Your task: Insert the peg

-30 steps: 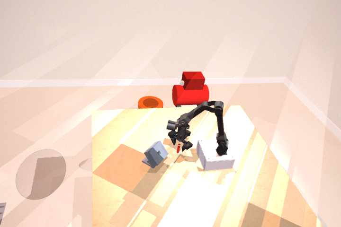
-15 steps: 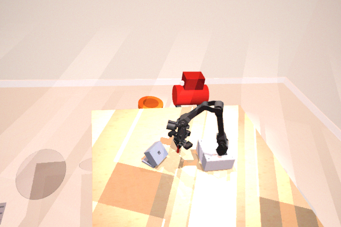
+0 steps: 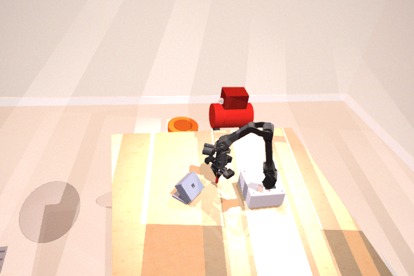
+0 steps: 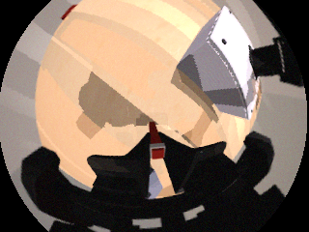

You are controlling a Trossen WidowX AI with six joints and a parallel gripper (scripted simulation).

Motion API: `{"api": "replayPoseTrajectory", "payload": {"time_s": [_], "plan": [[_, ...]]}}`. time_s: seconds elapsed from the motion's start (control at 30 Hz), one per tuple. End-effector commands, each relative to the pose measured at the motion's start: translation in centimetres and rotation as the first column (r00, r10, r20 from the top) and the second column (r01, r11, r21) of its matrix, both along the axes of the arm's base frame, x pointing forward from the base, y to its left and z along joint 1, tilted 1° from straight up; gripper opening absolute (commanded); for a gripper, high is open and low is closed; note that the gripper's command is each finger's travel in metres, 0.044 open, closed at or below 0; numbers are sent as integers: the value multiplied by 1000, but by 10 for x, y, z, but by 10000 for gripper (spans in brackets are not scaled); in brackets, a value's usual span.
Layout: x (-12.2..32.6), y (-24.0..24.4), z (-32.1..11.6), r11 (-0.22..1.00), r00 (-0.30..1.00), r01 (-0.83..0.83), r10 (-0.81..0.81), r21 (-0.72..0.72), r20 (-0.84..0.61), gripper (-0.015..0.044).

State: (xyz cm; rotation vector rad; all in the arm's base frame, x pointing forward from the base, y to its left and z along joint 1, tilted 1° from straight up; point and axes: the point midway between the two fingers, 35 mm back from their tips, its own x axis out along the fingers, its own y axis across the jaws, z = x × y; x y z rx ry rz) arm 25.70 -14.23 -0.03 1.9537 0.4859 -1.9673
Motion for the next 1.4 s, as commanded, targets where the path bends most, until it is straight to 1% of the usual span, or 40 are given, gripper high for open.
{"api": "replayPoseTrajectory", "payload": {"time_s": [0.0, 0.23, 0.47, 1.37], "plan": [[3, -2, 23, 1000, 1000, 1, -1, -5, 14, 0], [1, -2, 58, 1000, 1000, 3, -3, -4, 14, 0], [3, -1, 58, 1000, 1000, -3, 3, -16, 14, 0], [21, 16, 61, 988, 998, -57, 61, -146, 24, 0]]}}
